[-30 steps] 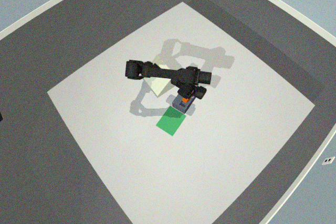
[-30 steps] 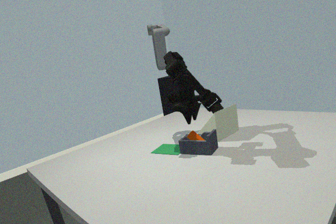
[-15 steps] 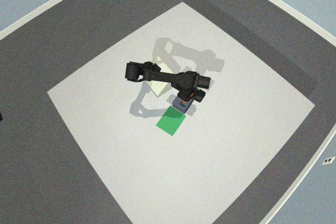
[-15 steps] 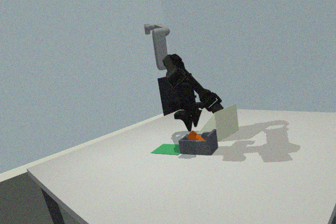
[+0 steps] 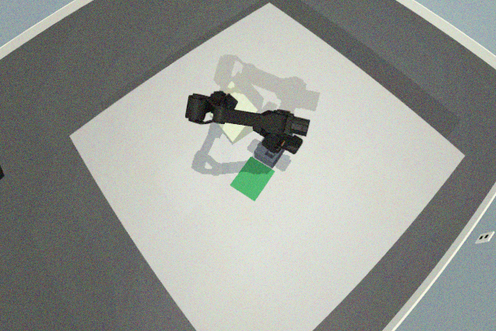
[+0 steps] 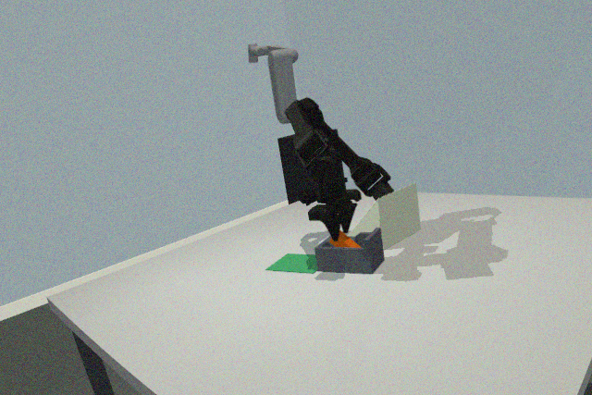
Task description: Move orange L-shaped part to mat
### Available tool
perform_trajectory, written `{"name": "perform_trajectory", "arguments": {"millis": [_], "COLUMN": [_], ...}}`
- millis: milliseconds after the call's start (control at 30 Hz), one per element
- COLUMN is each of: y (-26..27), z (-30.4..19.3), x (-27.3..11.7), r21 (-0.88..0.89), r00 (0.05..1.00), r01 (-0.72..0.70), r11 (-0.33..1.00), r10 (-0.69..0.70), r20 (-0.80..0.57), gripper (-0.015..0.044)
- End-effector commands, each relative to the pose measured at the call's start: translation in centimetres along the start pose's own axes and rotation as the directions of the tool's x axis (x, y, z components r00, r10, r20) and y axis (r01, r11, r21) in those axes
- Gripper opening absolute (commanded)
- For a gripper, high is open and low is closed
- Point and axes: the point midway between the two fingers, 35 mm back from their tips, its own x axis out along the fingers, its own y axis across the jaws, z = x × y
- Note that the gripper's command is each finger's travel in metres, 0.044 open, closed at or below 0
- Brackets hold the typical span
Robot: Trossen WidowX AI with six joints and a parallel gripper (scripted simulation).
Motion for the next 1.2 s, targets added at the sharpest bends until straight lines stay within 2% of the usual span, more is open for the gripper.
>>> {"name": "perform_trajectory", "arguments": {"millis": [0, 333, 467, 833, 967, 1167], "y": [-0.2, -0.3, -0.1, -0.1, -0.1, -0.1], "z": [0.1, 0.1, 0.1, 0.1, 0.1, 0.1], "x": [0.8, 2.0, 1.6, 1.6, 1.6, 1.5], "r21": [-0.006, -0.006, 0.000, 0.000, 0.000, 0.000], "r00": [1.000, 1.000, 1.000, 1.000, 1.000, 1.000], "r01": [0.006, 0.007, 0.003, 0.003, 0.003, 0.003], "r11": [1.000, 1.000, 1.000, 1.000, 1.000, 1.000], "r10": [-0.006, -0.007, -0.003, -0.003, -0.003, -0.003], "r20": [0.005, 0.006, 0.002, 0.002, 0.002, 0.002], "gripper": [0.0280, 0.0280, 0.0175, 0.0102, 0.0000, 0.0000]}}
